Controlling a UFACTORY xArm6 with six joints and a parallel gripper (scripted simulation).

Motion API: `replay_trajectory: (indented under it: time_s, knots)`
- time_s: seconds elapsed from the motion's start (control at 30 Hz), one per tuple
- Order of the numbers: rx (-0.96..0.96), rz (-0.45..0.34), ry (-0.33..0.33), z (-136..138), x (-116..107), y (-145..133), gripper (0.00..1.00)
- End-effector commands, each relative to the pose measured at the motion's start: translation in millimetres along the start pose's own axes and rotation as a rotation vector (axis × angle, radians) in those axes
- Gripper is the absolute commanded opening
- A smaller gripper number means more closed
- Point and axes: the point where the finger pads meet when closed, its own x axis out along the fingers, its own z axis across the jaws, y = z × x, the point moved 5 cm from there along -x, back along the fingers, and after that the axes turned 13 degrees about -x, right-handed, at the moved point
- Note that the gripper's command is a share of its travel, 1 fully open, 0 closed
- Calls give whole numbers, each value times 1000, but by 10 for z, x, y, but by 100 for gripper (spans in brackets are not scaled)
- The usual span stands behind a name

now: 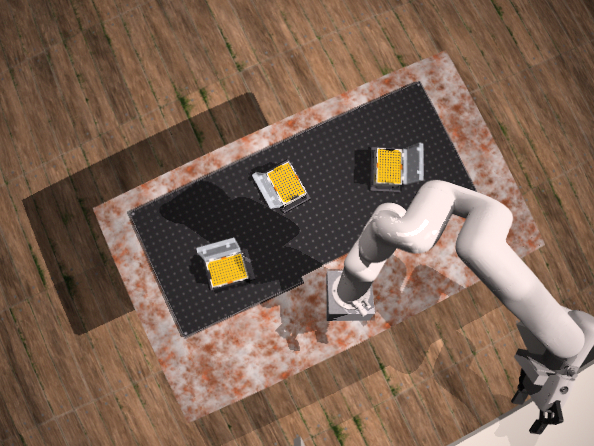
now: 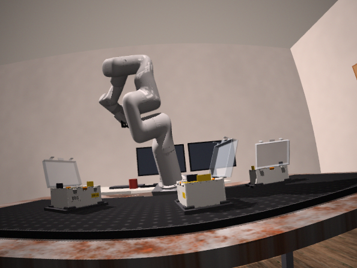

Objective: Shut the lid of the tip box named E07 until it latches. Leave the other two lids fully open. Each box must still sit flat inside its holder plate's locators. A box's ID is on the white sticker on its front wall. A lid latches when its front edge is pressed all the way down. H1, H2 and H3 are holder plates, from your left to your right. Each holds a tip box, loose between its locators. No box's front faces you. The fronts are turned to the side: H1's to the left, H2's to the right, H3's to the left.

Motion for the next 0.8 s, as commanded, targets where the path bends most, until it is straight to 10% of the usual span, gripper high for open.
replay_trajectory:
  time_s: [0.0,0.77]
  knots:
    - [6,78,-35,-56,95,85,100]
    - [9,162,-81,-140,660,808,100]
